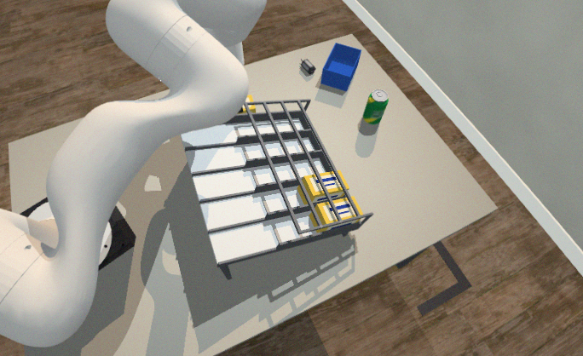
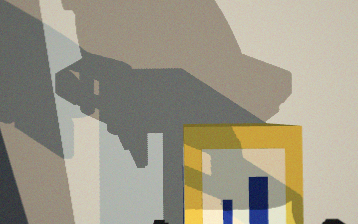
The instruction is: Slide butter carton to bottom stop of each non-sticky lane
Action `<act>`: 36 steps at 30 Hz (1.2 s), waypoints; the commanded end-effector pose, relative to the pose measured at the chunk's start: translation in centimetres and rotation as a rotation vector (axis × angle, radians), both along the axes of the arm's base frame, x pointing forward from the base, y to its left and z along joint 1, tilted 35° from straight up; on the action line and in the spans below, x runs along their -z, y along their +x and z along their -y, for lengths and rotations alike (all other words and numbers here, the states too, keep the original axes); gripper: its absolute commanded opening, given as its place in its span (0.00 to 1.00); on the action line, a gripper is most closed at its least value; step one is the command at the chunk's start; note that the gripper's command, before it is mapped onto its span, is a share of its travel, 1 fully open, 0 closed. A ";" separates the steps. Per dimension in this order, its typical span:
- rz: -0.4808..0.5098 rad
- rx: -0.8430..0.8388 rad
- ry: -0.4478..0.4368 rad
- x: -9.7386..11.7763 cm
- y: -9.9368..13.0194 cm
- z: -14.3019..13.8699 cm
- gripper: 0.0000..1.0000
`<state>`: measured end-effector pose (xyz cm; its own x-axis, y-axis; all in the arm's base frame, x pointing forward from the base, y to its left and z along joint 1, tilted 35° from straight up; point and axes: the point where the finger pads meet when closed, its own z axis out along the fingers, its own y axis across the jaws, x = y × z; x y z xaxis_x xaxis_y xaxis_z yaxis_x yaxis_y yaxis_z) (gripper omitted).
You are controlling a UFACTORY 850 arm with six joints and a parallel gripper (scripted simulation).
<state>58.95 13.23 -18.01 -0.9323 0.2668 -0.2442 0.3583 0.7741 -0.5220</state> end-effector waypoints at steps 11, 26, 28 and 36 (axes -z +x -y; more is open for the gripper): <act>0.001 0.000 0.000 0.8 0.2 0.5 0.90; 0.002 0.000 -0.001 3.9 0.5 2.7 0.90; 0.002 0.000 -0.001 3.9 0.5 2.7 0.90; 0.002 0.000 -0.001 3.9 0.5 2.7 0.90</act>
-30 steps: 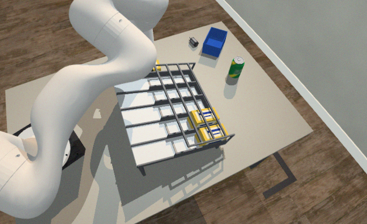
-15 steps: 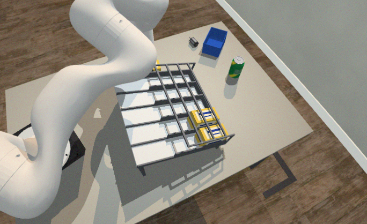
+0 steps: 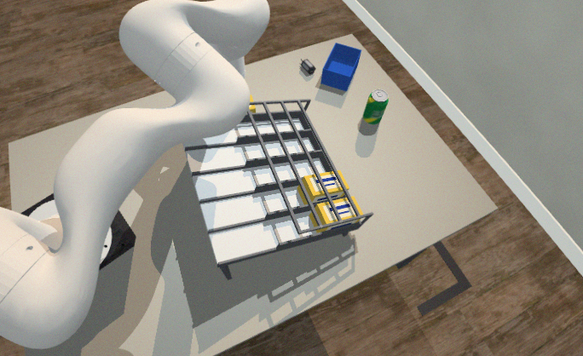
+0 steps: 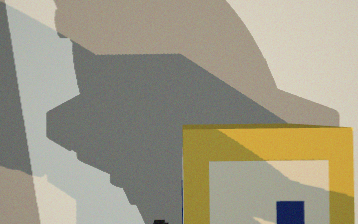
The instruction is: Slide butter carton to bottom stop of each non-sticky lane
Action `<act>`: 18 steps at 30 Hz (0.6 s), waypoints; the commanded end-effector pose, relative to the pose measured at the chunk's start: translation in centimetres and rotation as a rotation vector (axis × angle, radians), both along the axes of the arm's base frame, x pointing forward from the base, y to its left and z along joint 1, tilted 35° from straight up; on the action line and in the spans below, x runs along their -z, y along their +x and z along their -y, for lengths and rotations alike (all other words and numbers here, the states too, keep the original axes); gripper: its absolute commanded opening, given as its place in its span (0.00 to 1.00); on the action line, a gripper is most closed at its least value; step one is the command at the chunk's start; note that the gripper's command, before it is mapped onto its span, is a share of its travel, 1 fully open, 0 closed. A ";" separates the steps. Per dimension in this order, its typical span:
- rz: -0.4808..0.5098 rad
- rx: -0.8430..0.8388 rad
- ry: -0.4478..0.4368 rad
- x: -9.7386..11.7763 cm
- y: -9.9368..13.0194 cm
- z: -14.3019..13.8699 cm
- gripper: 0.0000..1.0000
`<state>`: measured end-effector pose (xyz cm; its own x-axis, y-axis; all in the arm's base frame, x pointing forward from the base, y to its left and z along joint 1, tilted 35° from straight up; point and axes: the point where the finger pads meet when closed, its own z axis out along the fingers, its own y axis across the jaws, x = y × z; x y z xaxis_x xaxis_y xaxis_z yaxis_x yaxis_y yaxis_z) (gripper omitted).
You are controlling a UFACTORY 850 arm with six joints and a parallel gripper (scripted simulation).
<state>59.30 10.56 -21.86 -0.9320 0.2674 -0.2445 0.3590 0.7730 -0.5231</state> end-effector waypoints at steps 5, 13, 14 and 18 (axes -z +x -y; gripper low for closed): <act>0.002 -0.001 0.001 0.0 0.1 -0.1 0.00; 0.002 -0.001 0.001 0.0 0.1 -0.1 0.00; 0.002 -0.001 0.001 0.0 0.1 -0.1 0.00; 0.002 -0.001 0.001 0.0 0.1 -0.1 0.00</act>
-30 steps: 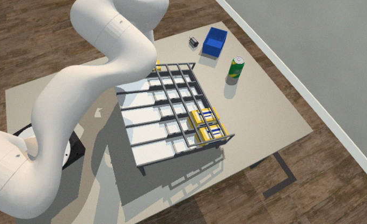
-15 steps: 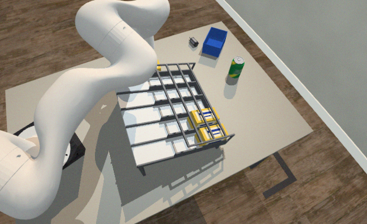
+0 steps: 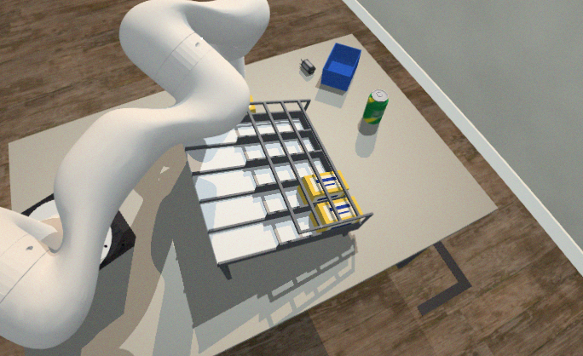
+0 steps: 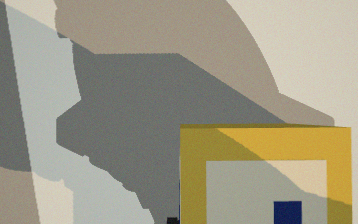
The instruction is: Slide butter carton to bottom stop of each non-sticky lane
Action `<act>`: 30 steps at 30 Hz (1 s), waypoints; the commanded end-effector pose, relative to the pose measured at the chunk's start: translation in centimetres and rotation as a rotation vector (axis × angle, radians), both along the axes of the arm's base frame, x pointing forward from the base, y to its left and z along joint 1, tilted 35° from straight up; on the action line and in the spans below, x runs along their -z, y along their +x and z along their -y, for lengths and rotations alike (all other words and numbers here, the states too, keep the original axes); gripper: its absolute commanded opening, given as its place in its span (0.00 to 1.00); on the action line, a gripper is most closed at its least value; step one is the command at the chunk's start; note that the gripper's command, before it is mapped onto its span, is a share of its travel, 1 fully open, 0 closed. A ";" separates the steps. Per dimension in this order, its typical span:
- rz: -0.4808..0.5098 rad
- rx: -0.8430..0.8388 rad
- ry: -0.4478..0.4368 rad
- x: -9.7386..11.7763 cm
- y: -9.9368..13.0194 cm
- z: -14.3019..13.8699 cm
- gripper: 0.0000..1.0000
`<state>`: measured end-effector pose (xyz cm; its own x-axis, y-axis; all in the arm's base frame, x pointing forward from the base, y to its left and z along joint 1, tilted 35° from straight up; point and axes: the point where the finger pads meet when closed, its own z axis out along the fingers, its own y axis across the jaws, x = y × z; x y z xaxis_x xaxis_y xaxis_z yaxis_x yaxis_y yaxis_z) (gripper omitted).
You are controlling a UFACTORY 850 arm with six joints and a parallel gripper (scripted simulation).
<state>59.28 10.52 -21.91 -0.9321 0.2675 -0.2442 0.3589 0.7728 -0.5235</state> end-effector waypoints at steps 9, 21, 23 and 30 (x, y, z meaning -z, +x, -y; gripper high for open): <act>0.002 -0.001 0.001 -0.1 0.1 -0.1 0.00; 0.002 0.000 0.001 -5.8 -0.3 -4.1 0.00; 0.002 0.000 0.001 -6.5 -0.3 -4.6 0.00; 0.002 0.000 0.001 -8.2 -0.4 -5.8 0.00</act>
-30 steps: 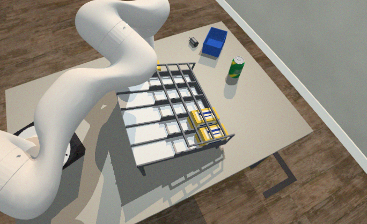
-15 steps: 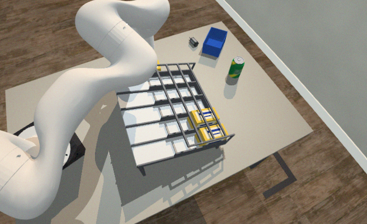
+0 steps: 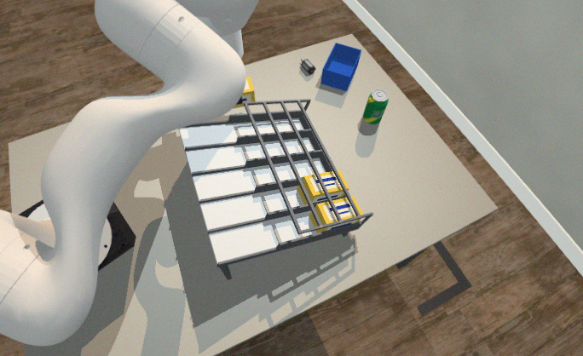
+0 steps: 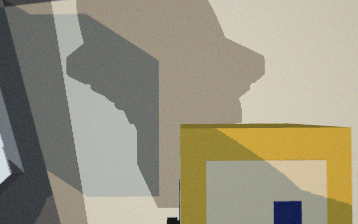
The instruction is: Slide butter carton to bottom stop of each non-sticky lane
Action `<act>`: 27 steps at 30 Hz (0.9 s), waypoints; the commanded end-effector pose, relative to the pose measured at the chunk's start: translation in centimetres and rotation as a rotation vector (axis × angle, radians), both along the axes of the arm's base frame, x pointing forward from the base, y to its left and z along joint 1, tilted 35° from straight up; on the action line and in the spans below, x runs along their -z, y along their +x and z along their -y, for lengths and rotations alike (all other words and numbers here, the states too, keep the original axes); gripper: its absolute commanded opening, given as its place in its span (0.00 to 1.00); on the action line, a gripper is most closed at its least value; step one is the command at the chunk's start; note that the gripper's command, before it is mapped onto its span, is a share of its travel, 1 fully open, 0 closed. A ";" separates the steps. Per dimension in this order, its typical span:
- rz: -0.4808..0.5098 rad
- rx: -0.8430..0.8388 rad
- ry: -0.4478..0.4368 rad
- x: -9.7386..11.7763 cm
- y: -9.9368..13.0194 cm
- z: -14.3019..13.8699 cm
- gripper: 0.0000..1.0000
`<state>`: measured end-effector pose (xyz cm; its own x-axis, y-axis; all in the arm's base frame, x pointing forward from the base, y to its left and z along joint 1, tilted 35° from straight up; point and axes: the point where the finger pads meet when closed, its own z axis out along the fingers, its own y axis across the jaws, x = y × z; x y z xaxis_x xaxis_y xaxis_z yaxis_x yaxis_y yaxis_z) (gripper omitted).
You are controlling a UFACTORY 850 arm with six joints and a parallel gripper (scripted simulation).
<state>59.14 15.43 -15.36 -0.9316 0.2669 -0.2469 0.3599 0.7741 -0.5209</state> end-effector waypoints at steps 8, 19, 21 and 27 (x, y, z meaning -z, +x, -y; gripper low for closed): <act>-0.055 -0.077 -0.005 -7.1 -0.6 -4.8 0.00; -0.055 -0.077 -0.005 -14.8 -1.0 -10.3 0.00; -0.055 -0.077 -0.005 -14.8 -1.0 -10.3 0.00; -0.056 -0.078 -0.004 -14.8 -1.1 -10.3 0.00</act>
<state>58.07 25.33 -1.23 -0.9618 0.1928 -0.1941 0.2690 0.7958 -0.5426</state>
